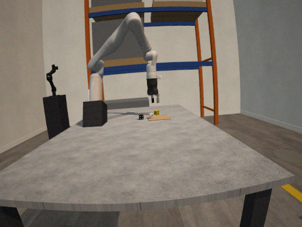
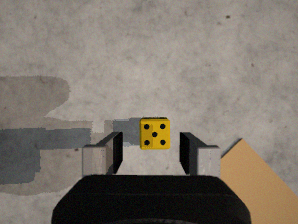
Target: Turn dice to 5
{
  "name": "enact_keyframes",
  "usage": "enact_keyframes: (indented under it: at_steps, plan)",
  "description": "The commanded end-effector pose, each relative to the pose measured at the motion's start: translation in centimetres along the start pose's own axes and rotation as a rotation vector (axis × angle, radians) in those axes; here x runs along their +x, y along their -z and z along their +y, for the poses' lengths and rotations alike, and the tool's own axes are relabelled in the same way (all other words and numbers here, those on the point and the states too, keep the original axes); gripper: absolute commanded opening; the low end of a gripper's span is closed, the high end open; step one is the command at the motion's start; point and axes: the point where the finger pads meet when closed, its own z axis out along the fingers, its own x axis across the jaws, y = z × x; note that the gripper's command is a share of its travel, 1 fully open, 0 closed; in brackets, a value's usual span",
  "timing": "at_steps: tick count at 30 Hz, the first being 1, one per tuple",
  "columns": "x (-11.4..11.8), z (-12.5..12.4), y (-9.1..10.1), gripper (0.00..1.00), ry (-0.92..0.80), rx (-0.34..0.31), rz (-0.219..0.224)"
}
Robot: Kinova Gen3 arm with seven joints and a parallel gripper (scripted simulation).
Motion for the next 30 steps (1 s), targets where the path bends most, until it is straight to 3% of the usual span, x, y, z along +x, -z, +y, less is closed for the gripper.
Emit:
enact_keyframes:
  at_steps: [1,30]
  plan:
    - [0.1,-0.1,0.1,0.87,0.013,0.006,0.004]
    - [0.2,-0.1,-2.0,0.87,0.021,0.005,0.004]
